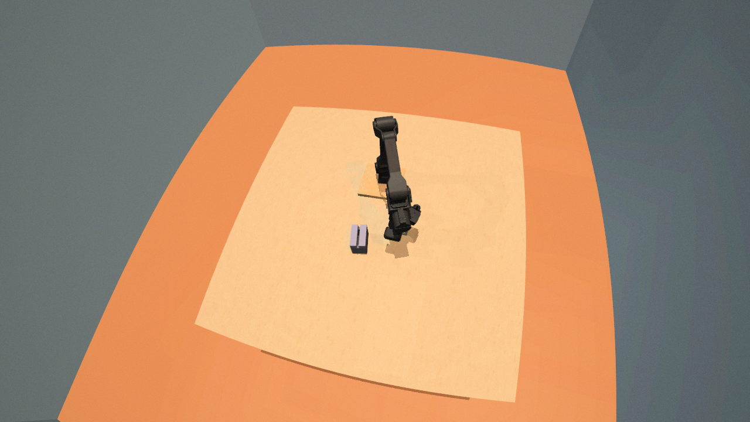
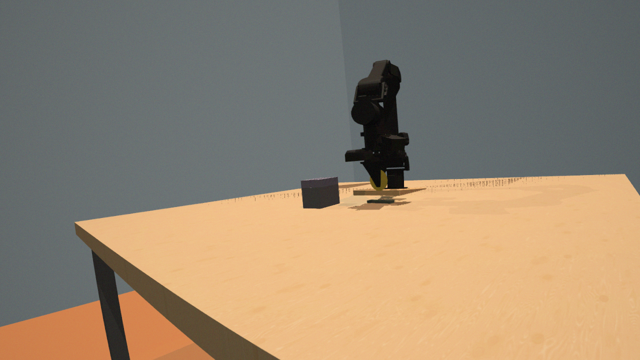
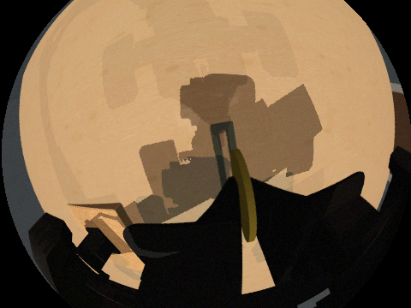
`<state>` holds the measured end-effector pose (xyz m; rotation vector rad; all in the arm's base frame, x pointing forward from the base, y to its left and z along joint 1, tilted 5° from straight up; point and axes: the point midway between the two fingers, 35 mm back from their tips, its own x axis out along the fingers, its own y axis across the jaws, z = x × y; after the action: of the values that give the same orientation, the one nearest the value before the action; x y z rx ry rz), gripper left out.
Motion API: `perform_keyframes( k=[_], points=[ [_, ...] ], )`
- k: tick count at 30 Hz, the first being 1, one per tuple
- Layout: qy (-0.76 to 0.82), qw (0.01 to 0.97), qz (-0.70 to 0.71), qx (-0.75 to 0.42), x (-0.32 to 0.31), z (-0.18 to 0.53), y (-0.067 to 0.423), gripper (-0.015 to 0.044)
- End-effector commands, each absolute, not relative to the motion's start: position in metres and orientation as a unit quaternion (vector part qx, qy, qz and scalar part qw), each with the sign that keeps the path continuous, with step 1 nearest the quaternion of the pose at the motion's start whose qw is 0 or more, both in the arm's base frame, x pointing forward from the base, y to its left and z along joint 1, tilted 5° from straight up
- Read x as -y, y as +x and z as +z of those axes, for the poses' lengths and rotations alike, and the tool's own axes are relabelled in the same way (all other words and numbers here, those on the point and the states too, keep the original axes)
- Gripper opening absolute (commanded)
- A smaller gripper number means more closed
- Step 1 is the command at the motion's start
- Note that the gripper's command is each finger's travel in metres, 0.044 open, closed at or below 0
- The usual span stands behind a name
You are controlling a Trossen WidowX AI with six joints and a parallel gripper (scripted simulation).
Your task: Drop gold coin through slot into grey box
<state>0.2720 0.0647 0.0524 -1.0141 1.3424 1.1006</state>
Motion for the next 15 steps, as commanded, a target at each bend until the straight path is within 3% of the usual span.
perform_keyframes(
  k=[1, 15],
  points=[
    [-0.427, 0.538, 0.459, -0.564, -0.064, 0.062, 0.274, 0.0],
    [-0.428, 0.538, 0.461, -0.561, -0.064, 0.098, 0.274, 0.0]
  ],
)
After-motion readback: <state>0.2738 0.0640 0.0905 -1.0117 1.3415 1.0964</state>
